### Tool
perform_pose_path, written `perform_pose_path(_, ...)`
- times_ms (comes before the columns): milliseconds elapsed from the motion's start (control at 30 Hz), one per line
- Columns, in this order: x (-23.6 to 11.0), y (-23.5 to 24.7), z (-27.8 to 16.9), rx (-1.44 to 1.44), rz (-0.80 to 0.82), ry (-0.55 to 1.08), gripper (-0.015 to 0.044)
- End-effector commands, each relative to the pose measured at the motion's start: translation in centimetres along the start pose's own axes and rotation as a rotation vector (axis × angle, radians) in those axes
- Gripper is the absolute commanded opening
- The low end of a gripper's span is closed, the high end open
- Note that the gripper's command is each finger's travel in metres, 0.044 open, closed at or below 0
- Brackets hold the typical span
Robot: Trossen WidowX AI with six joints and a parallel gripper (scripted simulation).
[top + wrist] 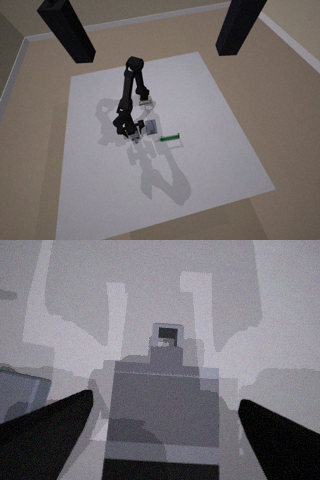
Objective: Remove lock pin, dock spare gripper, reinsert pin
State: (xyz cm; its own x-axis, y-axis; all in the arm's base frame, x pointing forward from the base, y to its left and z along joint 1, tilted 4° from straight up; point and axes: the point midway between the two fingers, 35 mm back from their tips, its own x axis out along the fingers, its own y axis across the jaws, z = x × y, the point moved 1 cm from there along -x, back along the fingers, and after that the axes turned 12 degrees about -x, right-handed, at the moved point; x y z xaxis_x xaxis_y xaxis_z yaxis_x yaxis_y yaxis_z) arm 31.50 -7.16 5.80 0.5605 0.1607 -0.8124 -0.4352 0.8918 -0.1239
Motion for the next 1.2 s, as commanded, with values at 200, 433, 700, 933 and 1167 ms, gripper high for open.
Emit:
perform_pose_path(200, 1.5, 0.4, -1.1, 0.007, 0.005, 0.011, 0.044)
perform_pose_path(433, 1.8, 0.5, -1.4, 0.007, 0.005, 0.011, 0.044)
perform_pose_path(700, 1.8, 0.5, -1.4, 0.007, 0.005, 0.011, 0.0282)
perform_pose_path(933, 1.8, 0.5, -1.4, 0.007, 0.005, 0.011, 0.0236)
perform_pose_path(1167, 1.0, 0.1, -0.7, 0.007, 0.005, 0.01, 0.0072)
